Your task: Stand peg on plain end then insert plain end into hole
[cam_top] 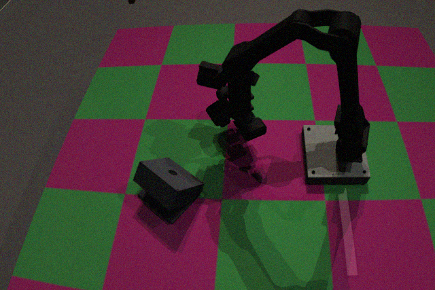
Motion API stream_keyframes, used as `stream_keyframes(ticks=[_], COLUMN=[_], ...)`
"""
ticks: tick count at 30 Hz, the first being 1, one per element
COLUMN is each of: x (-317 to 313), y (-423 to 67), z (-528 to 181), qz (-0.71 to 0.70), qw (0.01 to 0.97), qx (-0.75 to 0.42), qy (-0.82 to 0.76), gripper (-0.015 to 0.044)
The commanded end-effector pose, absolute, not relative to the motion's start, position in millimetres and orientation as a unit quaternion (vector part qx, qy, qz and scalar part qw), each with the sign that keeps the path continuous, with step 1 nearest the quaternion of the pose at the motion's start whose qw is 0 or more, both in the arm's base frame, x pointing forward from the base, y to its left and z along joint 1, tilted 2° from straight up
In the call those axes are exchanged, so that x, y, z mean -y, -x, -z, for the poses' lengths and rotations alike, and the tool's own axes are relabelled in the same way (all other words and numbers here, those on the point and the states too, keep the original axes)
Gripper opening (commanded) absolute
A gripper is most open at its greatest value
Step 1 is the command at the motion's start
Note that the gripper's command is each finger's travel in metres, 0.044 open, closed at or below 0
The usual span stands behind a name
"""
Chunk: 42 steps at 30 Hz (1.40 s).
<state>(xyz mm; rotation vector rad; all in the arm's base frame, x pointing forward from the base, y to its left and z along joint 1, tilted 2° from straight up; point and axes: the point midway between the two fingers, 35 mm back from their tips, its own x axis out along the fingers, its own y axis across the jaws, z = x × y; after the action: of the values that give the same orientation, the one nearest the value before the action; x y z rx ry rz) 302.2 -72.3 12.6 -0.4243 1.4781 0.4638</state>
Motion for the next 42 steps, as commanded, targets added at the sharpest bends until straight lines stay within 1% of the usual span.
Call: stream_keyframes(ticks=[1, 42], x=[72.9, 84.0], y=[-301.1, -285.0], z=[-15.2, -35.5], qz=[-0.212, -0.243], qw=[0.705, 0.811], qx=[-0.65, -0.512], qy=[0.187, 0.146], gripper=[0.0049, 0.0049])
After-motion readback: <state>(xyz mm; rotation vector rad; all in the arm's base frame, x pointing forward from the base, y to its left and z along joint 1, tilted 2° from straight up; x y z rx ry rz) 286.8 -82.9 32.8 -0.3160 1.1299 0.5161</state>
